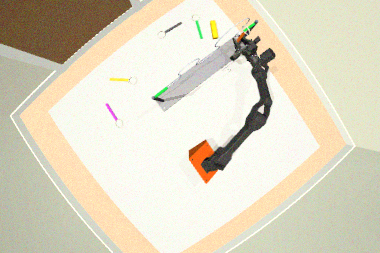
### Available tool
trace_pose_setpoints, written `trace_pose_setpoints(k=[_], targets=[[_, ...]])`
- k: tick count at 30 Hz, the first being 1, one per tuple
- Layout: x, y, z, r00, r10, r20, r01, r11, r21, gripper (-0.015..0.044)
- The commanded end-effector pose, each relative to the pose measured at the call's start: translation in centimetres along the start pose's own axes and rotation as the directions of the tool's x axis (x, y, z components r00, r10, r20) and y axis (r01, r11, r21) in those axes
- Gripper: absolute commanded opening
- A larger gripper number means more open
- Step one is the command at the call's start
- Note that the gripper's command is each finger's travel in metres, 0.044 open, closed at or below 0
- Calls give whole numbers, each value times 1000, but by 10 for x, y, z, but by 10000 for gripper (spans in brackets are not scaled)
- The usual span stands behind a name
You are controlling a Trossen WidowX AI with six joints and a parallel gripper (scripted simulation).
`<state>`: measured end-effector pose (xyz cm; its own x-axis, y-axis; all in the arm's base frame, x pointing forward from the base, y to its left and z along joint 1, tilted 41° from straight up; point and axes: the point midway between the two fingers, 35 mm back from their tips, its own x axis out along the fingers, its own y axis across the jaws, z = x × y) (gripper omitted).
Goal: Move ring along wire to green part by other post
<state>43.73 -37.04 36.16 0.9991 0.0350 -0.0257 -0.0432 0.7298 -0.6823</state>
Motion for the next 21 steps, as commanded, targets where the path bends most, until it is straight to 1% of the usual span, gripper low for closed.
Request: trace_pose_setpoints(k=[1,13,18,20,21], targets=[[0,-1,0,1000,-4,-3,4,1000,3,160],[0,-1,0,1000,-4,-3,4,1000,3,160],[0,0,0,1000,-1,0,1,1000,-1,29],[0,0,0,1000,-1,0,1,1000,-1,15],[0,0,0,1000,-1,0,1,1000,-1,-11]])
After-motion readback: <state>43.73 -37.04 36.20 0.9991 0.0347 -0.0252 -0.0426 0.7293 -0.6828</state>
